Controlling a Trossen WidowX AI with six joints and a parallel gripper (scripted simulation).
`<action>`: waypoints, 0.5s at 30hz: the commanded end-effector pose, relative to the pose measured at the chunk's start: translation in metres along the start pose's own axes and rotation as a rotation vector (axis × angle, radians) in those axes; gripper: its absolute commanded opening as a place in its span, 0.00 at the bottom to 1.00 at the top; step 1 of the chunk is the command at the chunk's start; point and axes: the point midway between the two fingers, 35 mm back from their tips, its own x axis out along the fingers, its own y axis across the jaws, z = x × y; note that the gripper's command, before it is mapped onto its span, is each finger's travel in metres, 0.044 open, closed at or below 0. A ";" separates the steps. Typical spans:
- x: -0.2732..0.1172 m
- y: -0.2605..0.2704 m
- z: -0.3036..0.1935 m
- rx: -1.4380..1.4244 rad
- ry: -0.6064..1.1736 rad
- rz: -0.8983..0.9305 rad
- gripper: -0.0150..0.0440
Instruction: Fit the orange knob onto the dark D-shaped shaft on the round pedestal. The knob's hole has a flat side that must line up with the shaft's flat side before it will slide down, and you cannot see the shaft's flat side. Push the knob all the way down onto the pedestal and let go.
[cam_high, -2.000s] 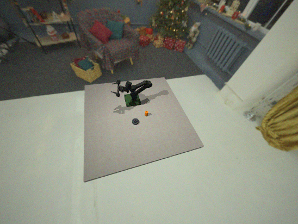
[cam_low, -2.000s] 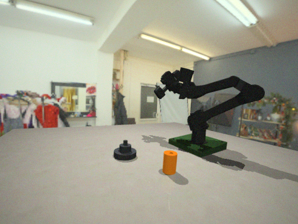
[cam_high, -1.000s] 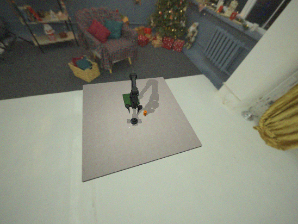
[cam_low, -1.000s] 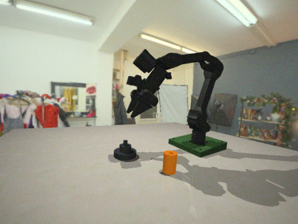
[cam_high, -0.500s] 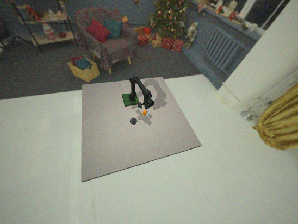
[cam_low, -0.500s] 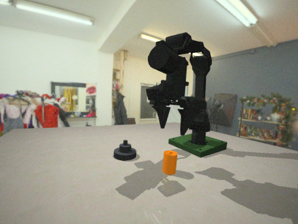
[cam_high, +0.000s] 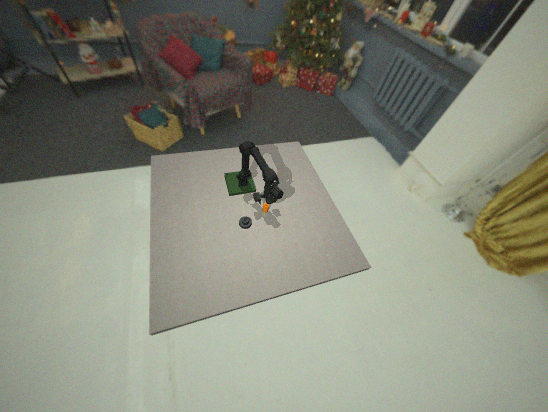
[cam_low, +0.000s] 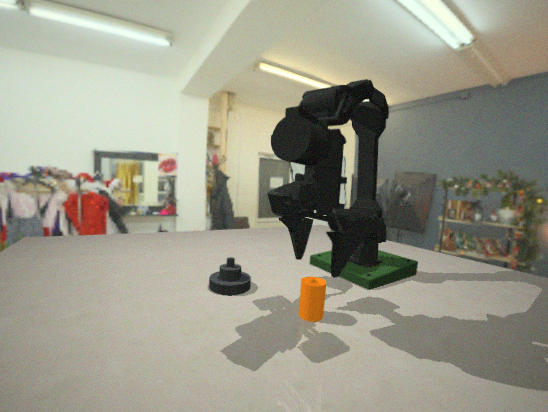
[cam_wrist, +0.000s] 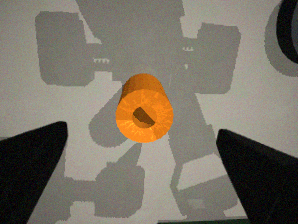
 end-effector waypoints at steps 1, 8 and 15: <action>0.008 0.000 -0.001 0.001 0.009 0.001 1.00; 0.017 0.000 0.000 0.000 0.010 0.001 1.00; 0.028 0.000 0.000 0.000 0.010 0.001 1.00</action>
